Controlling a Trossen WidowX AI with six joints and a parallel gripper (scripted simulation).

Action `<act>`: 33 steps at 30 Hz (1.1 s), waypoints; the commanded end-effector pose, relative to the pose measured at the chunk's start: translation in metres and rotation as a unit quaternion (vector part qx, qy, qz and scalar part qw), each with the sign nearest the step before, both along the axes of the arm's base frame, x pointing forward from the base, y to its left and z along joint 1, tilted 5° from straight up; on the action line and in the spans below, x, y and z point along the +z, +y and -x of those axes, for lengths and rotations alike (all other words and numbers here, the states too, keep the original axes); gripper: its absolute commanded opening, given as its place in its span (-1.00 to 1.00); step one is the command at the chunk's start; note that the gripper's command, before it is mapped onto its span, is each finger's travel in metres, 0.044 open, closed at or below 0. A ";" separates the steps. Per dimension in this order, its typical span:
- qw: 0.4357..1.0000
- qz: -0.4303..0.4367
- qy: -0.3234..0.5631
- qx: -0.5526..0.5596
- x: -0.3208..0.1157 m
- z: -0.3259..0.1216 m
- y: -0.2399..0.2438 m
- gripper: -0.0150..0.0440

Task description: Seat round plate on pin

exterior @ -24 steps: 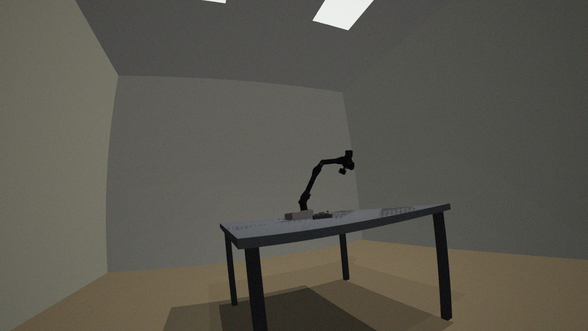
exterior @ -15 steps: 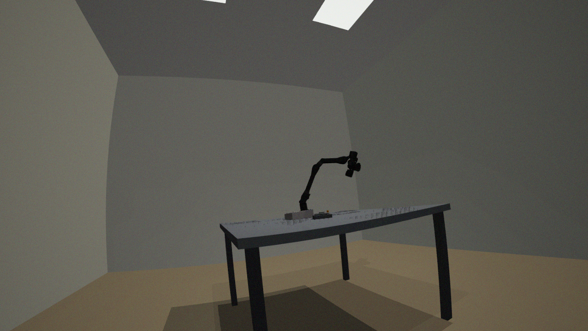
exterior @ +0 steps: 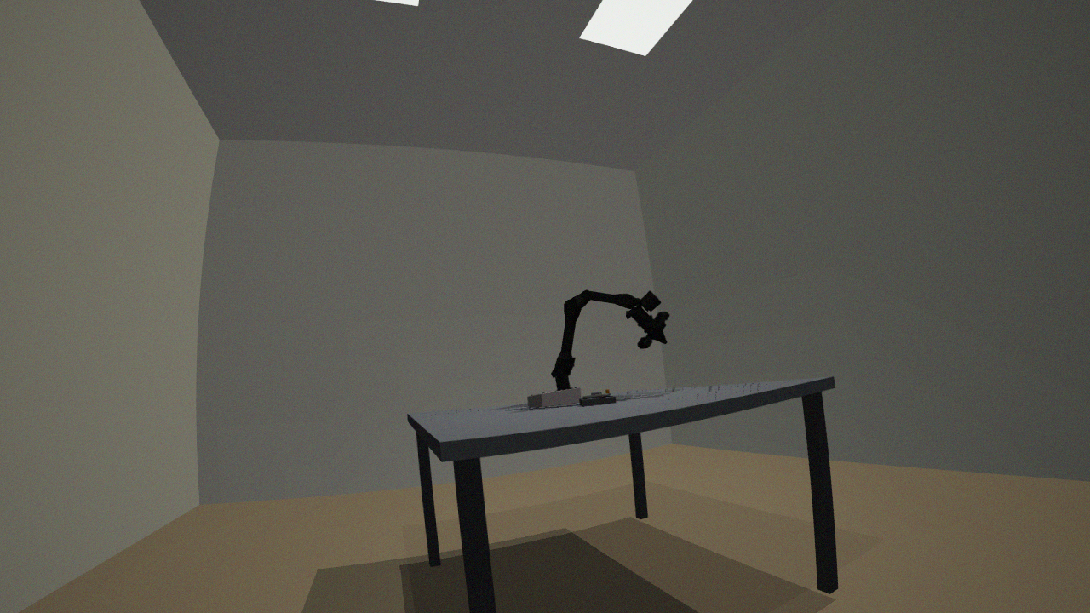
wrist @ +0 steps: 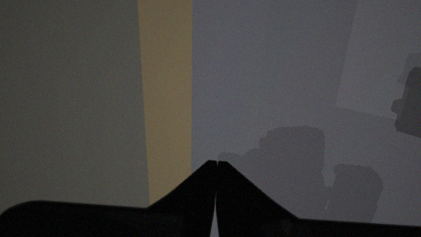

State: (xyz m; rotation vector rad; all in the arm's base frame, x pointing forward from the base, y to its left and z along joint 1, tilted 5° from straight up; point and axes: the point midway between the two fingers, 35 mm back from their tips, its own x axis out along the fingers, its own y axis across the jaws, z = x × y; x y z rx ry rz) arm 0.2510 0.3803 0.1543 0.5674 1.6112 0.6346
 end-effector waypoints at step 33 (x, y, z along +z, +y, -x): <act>0.919 0.388 -0.058 0.022 -0.151 -0.006 -0.295 -0.49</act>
